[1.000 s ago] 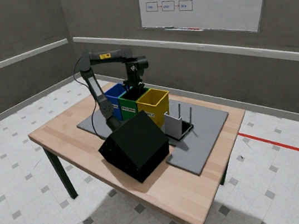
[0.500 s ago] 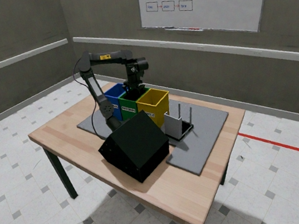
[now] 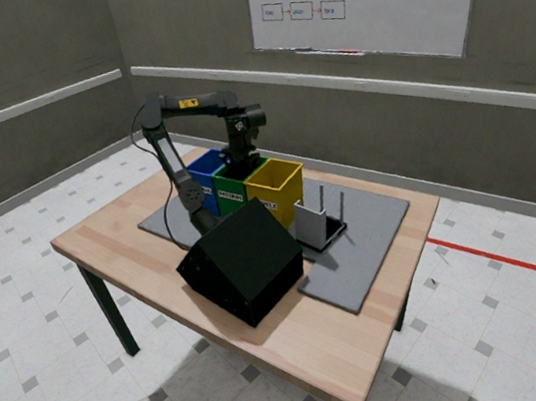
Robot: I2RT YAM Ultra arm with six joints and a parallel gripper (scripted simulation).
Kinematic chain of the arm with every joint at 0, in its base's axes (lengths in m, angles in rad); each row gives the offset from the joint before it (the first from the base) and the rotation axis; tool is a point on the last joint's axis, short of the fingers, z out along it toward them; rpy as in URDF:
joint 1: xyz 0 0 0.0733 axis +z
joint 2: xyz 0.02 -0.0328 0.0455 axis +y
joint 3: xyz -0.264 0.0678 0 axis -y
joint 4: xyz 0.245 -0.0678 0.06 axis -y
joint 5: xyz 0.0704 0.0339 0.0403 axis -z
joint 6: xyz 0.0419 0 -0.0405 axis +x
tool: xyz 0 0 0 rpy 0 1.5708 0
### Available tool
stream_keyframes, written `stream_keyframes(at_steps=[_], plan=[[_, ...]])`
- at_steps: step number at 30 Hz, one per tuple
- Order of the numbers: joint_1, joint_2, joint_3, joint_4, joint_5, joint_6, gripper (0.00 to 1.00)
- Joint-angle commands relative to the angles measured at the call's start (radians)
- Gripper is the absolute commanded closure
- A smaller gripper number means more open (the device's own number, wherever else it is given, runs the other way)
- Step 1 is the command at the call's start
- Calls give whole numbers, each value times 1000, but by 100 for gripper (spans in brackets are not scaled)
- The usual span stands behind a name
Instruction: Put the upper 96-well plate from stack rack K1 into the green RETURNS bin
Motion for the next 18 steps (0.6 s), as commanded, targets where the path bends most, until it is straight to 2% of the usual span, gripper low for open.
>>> stream_keyframes(at_steps=[1,5,9,10,18], plan=[[-22,-28,13,19,-16,8,100],[-12,-11,5,7,-7,3,100],[-22,-29,-5,19,-16,5,100],[-12,-12,4,7,-7,2,1],[-22,-29,-5,18,-16,6,1]])
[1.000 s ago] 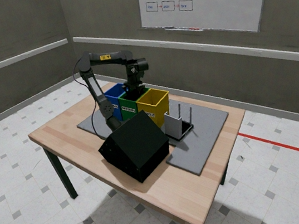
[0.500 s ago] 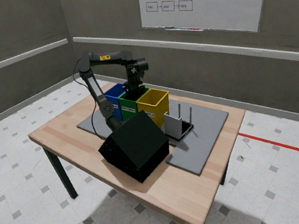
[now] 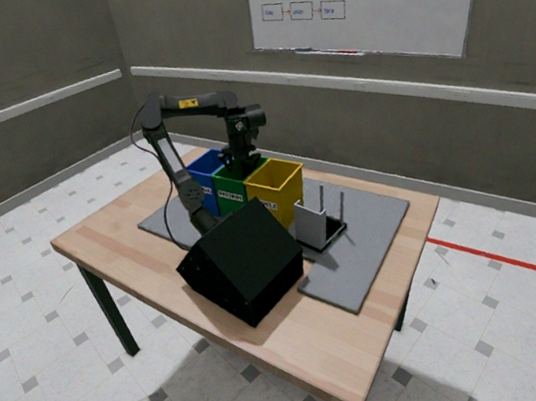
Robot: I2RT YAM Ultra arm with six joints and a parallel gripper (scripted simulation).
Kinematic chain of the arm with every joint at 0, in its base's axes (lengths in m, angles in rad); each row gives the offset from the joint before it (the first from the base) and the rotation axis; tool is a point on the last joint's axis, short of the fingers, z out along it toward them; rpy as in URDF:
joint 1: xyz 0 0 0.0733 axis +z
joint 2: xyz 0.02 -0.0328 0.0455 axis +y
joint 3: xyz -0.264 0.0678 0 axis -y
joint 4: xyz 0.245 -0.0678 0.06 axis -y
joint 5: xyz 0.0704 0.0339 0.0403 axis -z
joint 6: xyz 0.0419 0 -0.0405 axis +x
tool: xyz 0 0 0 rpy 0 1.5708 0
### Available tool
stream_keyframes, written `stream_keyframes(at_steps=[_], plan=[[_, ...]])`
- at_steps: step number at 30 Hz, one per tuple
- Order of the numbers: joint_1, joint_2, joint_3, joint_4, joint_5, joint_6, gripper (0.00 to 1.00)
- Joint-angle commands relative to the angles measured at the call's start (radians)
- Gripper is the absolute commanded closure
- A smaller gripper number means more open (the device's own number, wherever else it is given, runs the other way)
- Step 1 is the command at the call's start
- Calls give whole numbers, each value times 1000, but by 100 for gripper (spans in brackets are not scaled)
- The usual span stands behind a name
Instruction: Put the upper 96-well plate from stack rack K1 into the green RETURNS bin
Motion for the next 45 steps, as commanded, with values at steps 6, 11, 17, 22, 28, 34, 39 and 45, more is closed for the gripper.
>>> stream_keyframes(at_steps=[6,11,17,22,28,34,39,45], plan=[[-24,-28,-5,16,-15,5,1],[-24,-28,-5,16,-15,5,1],[-24,-28,-5,15,-15,5,18],[-24,-28,-5,15,-15,5,18],[-28,-29,28,-15,-13,-10,18],[-45,-2,50,-47,4,-31,18],[-65,10,78,-88,16,-58,18],[-90,25,114,-137,26,-91,18]])
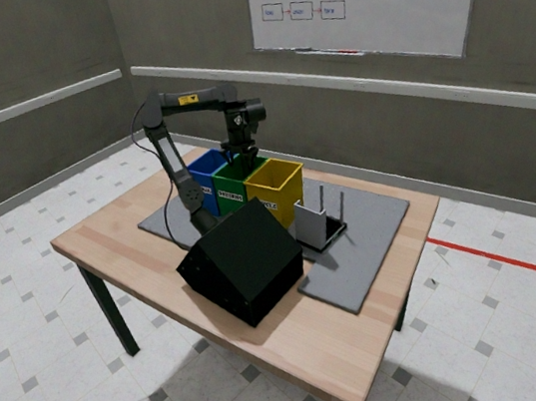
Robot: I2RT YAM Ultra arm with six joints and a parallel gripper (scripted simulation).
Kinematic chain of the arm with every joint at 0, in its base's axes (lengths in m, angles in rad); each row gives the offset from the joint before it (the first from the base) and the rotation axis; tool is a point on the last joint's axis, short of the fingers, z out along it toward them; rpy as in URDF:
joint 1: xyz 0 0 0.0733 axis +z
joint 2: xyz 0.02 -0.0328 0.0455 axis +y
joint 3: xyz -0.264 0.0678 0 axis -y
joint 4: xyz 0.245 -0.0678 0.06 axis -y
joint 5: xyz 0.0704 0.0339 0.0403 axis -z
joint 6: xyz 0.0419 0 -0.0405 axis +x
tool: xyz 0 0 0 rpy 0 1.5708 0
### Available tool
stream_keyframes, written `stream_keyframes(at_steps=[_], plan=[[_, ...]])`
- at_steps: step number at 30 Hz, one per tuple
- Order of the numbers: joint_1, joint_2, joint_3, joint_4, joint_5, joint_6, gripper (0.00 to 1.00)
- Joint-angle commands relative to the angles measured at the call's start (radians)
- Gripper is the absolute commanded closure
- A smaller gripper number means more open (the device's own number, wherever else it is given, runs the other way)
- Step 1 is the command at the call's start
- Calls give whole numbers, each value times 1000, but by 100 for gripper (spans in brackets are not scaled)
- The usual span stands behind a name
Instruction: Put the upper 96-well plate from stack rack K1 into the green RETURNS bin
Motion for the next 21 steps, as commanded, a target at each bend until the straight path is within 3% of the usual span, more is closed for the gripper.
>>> stream_keyframes(at_steps=[1,21], plan=[[-44,5,49,-49,8,-34,18],[-85,9,93,-89,17,-65,18]])
